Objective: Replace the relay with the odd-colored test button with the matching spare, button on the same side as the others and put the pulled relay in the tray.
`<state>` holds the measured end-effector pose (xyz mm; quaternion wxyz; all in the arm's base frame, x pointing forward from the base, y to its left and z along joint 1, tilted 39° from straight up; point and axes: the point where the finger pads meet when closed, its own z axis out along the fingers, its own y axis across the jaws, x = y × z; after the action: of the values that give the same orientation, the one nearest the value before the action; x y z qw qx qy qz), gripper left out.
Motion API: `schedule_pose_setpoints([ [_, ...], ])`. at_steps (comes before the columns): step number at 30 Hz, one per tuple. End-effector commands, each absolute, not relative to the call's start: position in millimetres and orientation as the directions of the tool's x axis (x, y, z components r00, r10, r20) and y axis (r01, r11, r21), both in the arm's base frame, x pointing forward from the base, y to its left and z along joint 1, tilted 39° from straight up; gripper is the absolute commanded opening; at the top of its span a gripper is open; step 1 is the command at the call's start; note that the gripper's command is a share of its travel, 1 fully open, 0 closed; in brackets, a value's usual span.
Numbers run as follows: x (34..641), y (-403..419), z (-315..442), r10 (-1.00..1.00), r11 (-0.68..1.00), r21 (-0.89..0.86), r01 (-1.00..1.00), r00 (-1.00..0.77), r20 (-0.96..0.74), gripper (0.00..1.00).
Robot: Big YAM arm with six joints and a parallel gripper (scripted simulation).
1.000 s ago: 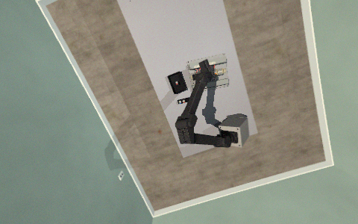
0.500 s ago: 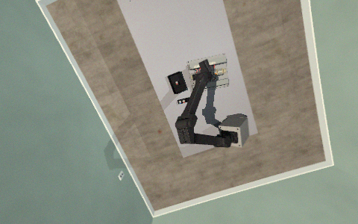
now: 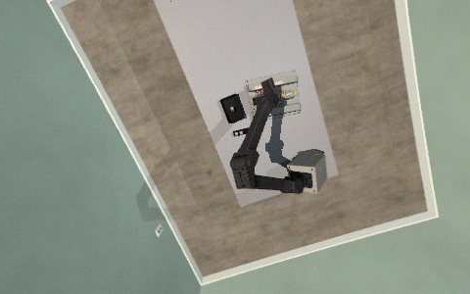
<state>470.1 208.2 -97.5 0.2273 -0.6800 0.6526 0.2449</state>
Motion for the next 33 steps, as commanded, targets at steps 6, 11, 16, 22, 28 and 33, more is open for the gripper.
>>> schedule_pose_setpoints([
  [6,491.1,199.8,-81.1,-0.771,-0.021,-0.044,-0.999,0.044,-0.635,0.0],
  [11,491.2,199.0,-81.2,-0.771,-0.021,-0.044,-0.999,0.044,-0.635,0.0],
  [16,491.4,197.6,-81.5,-0.772,-0.02,-0.044,-0.999,0.043,-0.635,0.0],
  [22,491.5,196.2,-81.9,-0.772,-0.02,-0.044,-0.999,0.043,-0.634,0.0],
  [28,491.5,195.8,-82.1,-0.772,-0.02,-0.044,-0.999,0.044,-0.634,0.0],
  [33,491.5,195.7,-82.1,-0.772,-0.02,-0.044,-0.999,0.044,-0.634,0.0],
])
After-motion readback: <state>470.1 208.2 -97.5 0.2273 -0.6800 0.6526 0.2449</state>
